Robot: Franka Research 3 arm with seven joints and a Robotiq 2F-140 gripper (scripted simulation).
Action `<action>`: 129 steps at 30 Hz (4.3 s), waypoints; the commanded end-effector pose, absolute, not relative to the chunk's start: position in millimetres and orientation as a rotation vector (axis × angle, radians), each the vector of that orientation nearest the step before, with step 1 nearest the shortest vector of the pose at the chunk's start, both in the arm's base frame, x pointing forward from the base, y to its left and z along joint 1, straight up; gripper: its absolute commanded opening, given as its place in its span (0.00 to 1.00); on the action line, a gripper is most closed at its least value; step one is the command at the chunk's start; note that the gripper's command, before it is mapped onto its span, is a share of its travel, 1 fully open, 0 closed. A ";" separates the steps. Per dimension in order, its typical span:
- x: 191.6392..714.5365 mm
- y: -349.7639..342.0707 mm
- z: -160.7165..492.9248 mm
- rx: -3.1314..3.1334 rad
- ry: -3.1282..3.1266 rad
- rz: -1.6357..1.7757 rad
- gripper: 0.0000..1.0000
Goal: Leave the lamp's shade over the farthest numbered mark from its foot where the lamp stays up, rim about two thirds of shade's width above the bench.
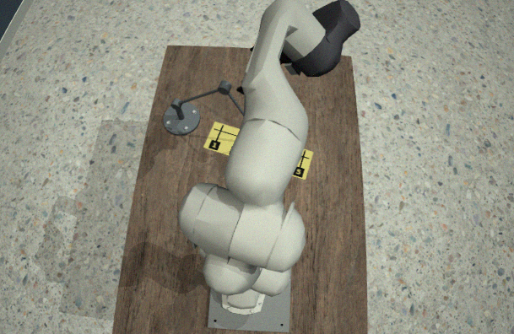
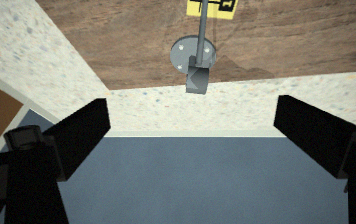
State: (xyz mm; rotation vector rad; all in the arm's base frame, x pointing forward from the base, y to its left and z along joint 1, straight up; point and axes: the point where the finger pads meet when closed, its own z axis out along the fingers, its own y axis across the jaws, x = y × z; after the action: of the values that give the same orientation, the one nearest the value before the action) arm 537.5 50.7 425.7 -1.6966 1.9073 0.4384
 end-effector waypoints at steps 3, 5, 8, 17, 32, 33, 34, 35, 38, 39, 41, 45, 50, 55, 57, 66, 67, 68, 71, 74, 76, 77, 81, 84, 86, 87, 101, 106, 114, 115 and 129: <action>541.5 74.2 427.8 -1.676 1.921 0.438 1.00; 541.4 83.1 427.9 -1.682 1.918 0.439 1.00; 541.1 96.6 428.0 -1.690 1.912 0.441 1.00; 540.7 127.8 428.1 -1.707 1.900 0.442 1.00; 542.4 177.2 428.9 -1.738 1.878 0.443 1.00; 543.6 177.6 429.2 -1.740 1.876 0.443 1.00; 544.7 177.9 429.4 -1.743 1.874 0.443 1.00; 545.9 178.3 429.7 -1.745 1.872 0.443 1.00; 549.3 179.3 430.6 -1.752 1.867 0.443 1.00; 550.5 179.7 430.9 -1.755 1.865 0.443 1.00; 552.8 180.4 431.5 -1.760 1.861 0.443 1.00; 557.4 181.8 432.7 -1.769 1.854 0.443 1.00; 557.2 181.7 432.8 -1.791 1.899 0.411 1.00; 556.9 181.6 432.9 -1.826 1.973 0.357 1.00; 556.8 181.5 433.0 -1.840 2.003 0.334 1.00; 556.9 182.1 433.7 -1.891 2.092 0.248 1.00; 557.0 182.5 434.1 -1.901 2.099 0.235 1.00; 557.2 182.8 434.4 -1.910 2.106 0.221 1.00; 557.7 183.9 435.4 -1.937 2.126 0.180 1.00; 558.3 184.9 436.4 -1.965 2.146 0.138 1.00; 558.6 185.7 437.0 -1.983 2.159 0.109 1.00; 558.8 186.0 437.4 -1.992 2.166 0.095 1.00; 559.1 186.7 438.0 -2.009 2.178 0.066 1.00; 559.7 187.9 438.7 -2.032 2.202 0.023 1.00; 560.1 188.6 439.2 -2.046 2.217 -0.006 1.00; 560.3 189.0 439.5 -2.054 2.225 -0.021 1.00; 561.2 190.4 429.8 -2.102 2.339 -0.153 1.00; 559.6 186.9 410.2 -2.074 2.419 -0.148 1.00; 557.5 182.0 382.7 -2.031 2.531 -0.140 1.00; 557.5 182.0 382.7 -2.031 2.531 -0.140 1.00; 558.8 184.8 347.7 -2.089 2.466 -0.131 1.00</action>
State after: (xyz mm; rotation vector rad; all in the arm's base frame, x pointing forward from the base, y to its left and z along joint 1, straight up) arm 553.1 182.2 351.7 -2.1035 2.4843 -0.1290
